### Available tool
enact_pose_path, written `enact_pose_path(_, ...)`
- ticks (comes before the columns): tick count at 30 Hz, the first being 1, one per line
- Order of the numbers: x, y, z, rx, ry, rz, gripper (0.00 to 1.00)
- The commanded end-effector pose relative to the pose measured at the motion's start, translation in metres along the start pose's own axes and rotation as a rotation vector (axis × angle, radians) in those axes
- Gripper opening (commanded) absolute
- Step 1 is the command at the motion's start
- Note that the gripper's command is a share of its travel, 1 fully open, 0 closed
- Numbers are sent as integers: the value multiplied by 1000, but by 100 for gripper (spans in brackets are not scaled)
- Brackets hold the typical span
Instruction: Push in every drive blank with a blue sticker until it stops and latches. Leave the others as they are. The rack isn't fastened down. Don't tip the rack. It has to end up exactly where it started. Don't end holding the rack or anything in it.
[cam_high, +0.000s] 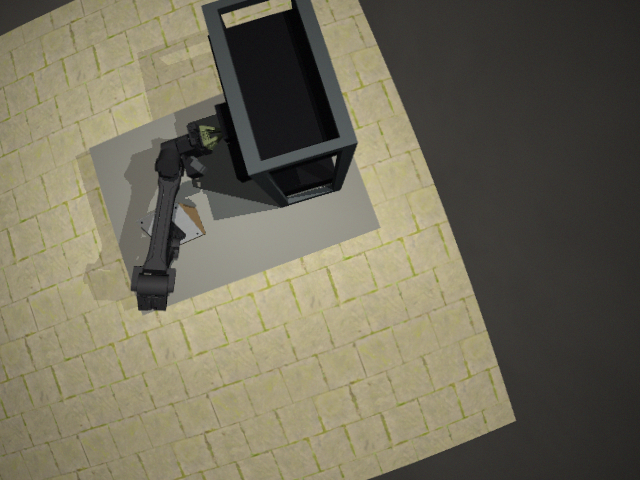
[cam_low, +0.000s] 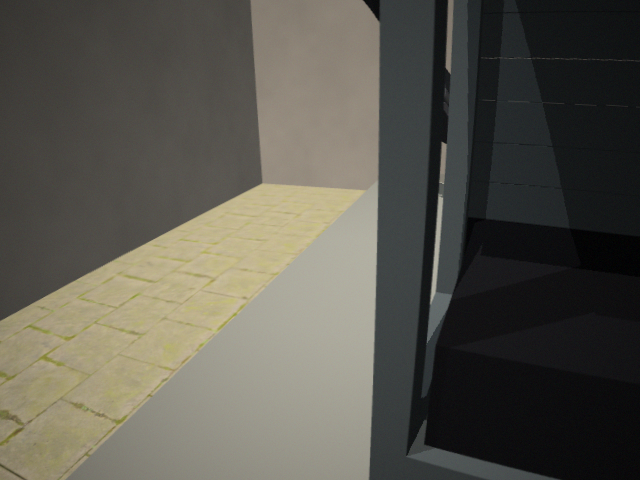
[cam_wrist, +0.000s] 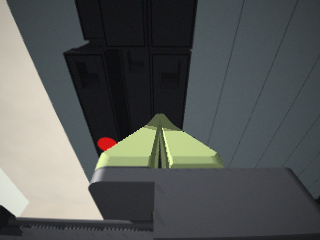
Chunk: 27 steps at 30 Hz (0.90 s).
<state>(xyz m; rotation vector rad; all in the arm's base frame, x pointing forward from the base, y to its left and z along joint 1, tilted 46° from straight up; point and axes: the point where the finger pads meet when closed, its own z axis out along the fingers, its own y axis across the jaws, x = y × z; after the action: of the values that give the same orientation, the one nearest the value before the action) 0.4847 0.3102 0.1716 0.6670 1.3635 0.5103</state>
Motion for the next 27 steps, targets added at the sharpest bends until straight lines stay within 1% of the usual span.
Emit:
enact_pose_path(1, -1, 6, 31, 12, -28, 28, 0)
enact_pose_path(18, -1, 6, 32, 12, -28, 28, 0)
enact_pose_path(27, -2, -1, 51, 12, -29, 26, 0)
